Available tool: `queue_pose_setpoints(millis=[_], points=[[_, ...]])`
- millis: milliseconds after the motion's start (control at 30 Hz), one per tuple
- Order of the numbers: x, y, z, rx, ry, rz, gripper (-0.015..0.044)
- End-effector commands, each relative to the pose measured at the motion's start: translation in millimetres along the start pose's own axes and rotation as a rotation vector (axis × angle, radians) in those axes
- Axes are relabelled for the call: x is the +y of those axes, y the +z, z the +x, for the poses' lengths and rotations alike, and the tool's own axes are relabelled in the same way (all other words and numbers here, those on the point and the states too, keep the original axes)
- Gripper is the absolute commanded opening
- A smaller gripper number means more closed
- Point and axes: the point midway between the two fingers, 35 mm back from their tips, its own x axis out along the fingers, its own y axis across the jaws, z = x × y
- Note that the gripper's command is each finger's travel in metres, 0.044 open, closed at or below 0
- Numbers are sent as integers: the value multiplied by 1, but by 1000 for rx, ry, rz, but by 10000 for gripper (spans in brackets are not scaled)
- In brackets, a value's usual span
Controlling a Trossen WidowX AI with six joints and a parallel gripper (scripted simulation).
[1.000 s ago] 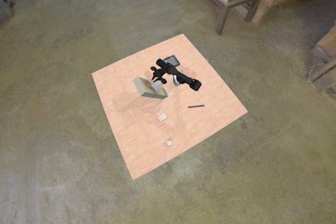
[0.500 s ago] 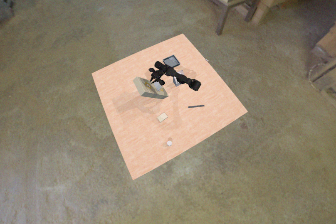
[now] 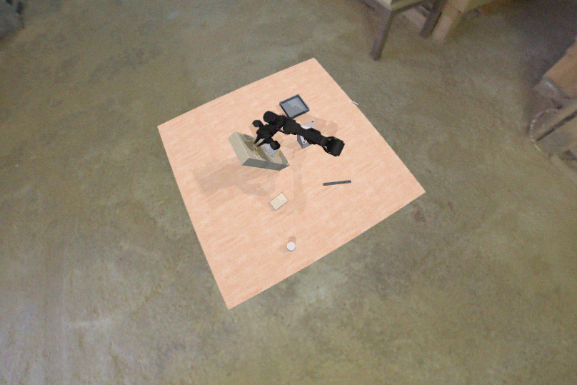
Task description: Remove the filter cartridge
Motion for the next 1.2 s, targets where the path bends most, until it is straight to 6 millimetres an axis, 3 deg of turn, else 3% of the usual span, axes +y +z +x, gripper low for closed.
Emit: queue_pose_setpoints(millis=[0, 1167], points=[[1, -1, 8, -1, 0, 10, 89], [1, -1, 13, -3, 1, 10, 89]])
